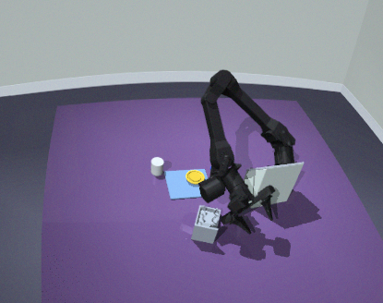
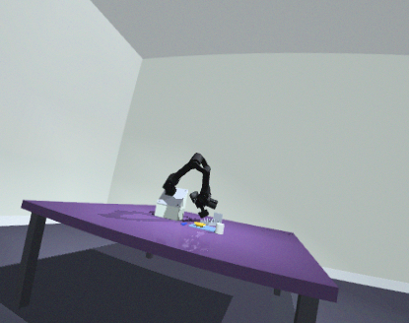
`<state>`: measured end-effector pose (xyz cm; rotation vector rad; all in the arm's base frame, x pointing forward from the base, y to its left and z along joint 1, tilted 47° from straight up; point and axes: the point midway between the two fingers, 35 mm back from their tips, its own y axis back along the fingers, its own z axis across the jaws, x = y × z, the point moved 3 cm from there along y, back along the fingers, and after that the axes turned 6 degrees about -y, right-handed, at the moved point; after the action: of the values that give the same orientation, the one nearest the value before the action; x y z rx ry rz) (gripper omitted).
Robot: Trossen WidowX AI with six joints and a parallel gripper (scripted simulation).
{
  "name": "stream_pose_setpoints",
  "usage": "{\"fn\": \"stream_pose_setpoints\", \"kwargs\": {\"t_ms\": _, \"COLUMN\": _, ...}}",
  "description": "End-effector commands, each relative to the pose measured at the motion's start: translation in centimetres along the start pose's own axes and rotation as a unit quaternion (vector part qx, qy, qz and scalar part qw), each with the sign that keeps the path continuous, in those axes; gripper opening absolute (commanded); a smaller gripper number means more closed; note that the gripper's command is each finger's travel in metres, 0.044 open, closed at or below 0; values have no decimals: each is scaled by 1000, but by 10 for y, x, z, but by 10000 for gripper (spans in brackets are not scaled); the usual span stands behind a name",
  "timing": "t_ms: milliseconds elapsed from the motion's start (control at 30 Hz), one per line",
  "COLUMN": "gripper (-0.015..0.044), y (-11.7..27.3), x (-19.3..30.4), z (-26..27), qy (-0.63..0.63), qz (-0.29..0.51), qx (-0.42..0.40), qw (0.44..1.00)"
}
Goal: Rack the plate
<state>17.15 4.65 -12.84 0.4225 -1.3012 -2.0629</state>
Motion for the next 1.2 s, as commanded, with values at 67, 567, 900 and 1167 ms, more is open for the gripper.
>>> {"fn": "stream_pose_setpoints", "kwargs": {"t_ms": 67, "gripper": 400, "y": 6, "x": -2, "z": -3, "qy": -15, "qz": 10, "qx": 15, "qw": 1000}}
{"fn": "stream_pose_setpoints", "kwargs": {"t_ms": 567, "gripper": 400, "y": 86, "x": -17, "z": -24, "qy": -166, "qz": 78, "qx": 185, "qw": 965}}
{"fn": "stream_pose_setpoints", "kwargs": {"t_ms": 900, "gripper": 400, "y": 151, "x": -20, "z": -22, "qy": -259, "qz": 82, "qx": 308, "qw": 912}}
{"fn": "stream_pose_setpoints", "kwargs": {"t_ms": 1167, "gripper": 400, "y": 208, "x": -18, "z": -12, "qy": -325, "qz": 62, "qx": 405, "qw": 852}}
